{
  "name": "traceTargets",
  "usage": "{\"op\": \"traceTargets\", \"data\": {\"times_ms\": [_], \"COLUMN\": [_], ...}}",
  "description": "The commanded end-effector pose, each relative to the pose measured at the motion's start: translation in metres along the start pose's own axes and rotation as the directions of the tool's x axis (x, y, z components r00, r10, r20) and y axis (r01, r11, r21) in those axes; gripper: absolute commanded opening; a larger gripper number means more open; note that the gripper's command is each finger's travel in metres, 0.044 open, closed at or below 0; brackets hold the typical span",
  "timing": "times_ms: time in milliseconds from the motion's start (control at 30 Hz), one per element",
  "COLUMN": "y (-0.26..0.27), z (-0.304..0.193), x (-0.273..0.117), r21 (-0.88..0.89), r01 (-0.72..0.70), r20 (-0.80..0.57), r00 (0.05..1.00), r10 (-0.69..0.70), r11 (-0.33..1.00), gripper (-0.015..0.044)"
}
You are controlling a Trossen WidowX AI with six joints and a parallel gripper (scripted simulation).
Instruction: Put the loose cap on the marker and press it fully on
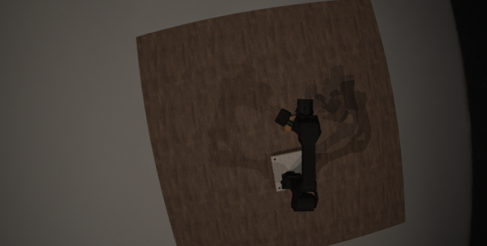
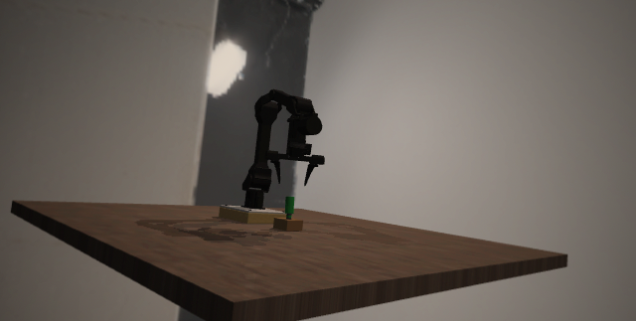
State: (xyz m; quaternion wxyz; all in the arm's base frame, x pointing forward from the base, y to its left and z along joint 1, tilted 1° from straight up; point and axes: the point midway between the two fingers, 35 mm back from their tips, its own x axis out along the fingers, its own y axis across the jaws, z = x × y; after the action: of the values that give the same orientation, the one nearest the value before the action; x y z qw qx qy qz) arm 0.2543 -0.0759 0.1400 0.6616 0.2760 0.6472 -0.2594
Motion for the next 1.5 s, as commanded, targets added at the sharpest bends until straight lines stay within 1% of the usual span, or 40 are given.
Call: {"op": "traceTargets", "data": {"times_ms": [0, 100, 167, 400, 767, 1467], "y": [-0.001, -0.002, -0.003, -0.003, -0.003, -0.003], "z": [-0.001, -0.002, -0.003, -0.003, -0.003, -0.003], "x": [0.002, 0.005, 0.007, 0.007, 0.010, 0.039], "r21": [-0.240, -0.515, -0.624, -0.637, -0.637, -0.637], "r01": [0.001, 0.001, 0.001, 0.001, 0.001, 0.000], "r20": [-0.002, -0.002, -0.002, -0.002, -0.002, -0.002], "r00": [1.000, 1.000, 1.000, 1.000, 1.000, 1.000], "r10": [-0.002, -0.002, -0.002, -0.002, -0.002, -0.002], "r11": [0.971, 0.857, 0.782, 0.771, 0.771, 0.771], "gripper": [0.0309, 0.0230, 0.0177, 0.0000, 0.0000, 0.0000]}}
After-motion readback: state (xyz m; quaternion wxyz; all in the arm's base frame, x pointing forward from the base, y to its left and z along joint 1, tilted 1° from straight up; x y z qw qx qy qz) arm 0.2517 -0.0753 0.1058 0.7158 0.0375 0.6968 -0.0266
